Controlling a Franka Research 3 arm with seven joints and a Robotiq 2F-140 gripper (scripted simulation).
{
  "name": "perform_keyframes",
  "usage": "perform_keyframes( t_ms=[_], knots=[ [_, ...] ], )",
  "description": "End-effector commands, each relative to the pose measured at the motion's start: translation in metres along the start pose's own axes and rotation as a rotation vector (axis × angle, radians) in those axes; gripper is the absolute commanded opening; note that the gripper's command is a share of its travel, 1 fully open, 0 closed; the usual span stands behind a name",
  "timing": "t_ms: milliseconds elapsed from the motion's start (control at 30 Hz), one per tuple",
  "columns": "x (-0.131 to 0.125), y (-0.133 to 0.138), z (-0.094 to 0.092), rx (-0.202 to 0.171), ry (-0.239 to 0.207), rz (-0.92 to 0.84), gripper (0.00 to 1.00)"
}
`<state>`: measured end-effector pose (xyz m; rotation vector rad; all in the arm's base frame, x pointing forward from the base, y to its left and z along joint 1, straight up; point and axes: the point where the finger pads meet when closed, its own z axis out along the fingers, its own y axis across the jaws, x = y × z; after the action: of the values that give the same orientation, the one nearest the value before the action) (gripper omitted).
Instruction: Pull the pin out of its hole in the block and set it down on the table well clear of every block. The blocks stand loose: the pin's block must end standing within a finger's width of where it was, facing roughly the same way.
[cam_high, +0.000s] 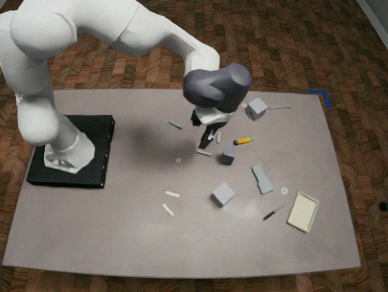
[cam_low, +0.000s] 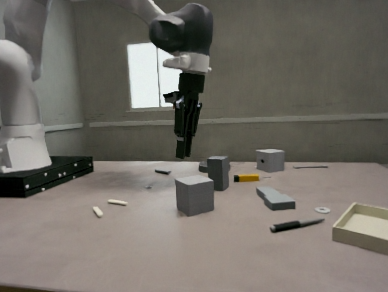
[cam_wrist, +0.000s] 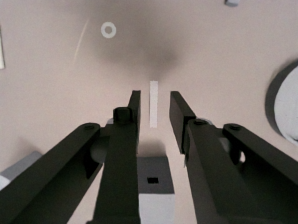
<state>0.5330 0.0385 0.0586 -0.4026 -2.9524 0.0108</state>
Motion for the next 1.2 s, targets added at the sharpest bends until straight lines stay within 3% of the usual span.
perform_keyframes(
  t_ms=[0, 133, 1167],
  knots=[
    [0.003, -0.001, -0.014, 0.001, 0.003, 0.008, 0.27],
    [0.005, -0.001, -0.023, 0.001, 0.003, 0.008, 0.27],
    [0.006, -0.002, -0.036, 0.004, 0.001, 0.008, 0.27]
  ],
)
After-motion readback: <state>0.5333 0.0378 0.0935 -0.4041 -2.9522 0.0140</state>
